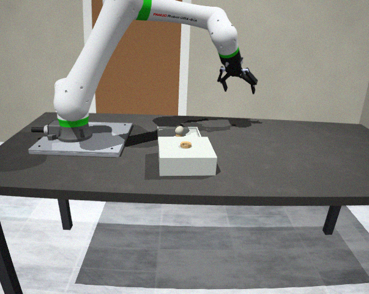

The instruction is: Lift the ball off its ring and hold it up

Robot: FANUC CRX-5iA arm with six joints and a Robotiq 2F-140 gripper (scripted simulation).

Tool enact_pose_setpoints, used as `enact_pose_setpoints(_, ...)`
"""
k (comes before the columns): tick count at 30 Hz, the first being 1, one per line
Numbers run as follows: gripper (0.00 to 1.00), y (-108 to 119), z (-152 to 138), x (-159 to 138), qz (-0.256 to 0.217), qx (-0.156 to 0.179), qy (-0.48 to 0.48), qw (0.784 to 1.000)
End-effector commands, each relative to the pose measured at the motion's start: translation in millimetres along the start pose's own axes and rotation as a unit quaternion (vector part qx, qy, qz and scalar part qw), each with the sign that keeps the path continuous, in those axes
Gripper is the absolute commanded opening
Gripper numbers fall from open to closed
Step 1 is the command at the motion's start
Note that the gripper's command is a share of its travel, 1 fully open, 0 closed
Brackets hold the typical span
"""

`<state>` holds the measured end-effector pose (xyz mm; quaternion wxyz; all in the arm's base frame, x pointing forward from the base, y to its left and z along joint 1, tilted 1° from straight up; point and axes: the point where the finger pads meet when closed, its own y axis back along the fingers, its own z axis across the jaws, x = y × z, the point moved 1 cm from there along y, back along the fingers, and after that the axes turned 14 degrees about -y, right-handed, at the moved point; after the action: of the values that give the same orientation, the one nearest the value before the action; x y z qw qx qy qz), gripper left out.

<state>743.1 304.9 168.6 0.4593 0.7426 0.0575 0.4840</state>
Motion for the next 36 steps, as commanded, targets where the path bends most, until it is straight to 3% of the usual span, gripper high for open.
enact_pose_setpoints(1, 1.0, 10, -9, -15, -0.017, -0.001, 0.016, 1.0)
enact_pose_setpoints(2, 1.0, 21, -18, -38, -0.044, 0.001, 0.038, 0.998)
enact_pose_setpoints(16, 1.0, 73, -47, -126, -0.148, 0.013, 0.118, 0.982)
enact_pose_setpoints(19, 1.0, 74, -48, -128, -0.15, 0.014, 0.119, 0.981)
enact_pose_setpoints(20, 1.0, 88, -54, -150, -0.175, 0.017, 0.138, 0.975)
enact_pose_setpoints(36, 1.0, 155, -73, -241, -0.28, 0.033, 0.211, 0.936)
